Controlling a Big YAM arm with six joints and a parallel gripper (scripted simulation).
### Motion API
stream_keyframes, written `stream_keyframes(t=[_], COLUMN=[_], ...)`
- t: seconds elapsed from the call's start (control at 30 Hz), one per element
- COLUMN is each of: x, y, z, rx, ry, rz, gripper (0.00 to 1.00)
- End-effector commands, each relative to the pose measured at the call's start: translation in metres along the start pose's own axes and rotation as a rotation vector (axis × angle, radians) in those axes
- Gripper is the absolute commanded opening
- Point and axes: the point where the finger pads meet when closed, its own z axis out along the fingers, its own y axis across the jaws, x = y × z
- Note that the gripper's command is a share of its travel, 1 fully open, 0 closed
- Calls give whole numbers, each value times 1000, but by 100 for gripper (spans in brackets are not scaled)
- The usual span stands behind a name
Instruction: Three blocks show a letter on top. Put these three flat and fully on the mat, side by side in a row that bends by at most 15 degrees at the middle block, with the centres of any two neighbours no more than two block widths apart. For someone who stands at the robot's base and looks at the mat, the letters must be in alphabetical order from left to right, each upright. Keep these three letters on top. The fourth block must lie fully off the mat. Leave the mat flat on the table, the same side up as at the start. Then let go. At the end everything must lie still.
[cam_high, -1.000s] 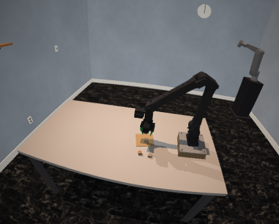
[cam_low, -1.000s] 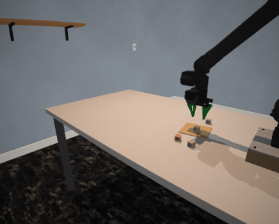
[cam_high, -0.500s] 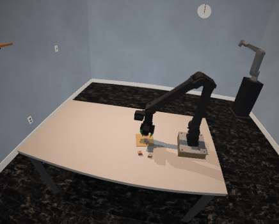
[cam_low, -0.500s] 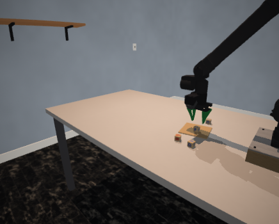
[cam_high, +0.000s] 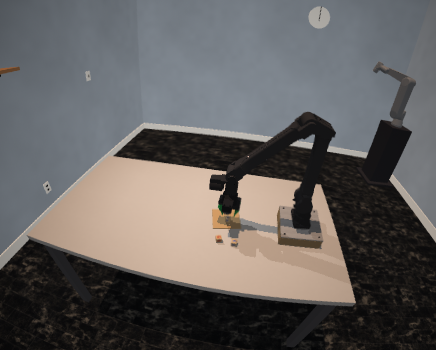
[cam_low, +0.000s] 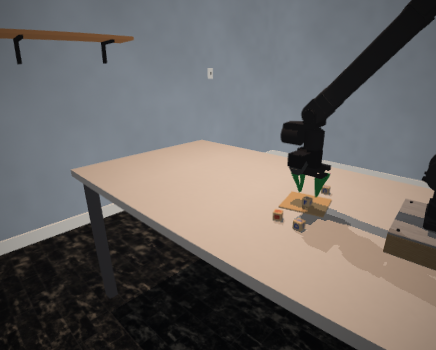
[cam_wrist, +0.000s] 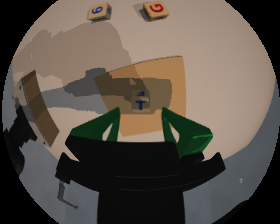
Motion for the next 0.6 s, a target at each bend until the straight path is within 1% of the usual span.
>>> stream_keyframes(t=[0.0, 0.57], x=[-5, -5], y=[-5, -6], z=[4, 4], rx=[11, 15], ry=[-6, -6], rz=[-2, -2], gripper=[58, 58])
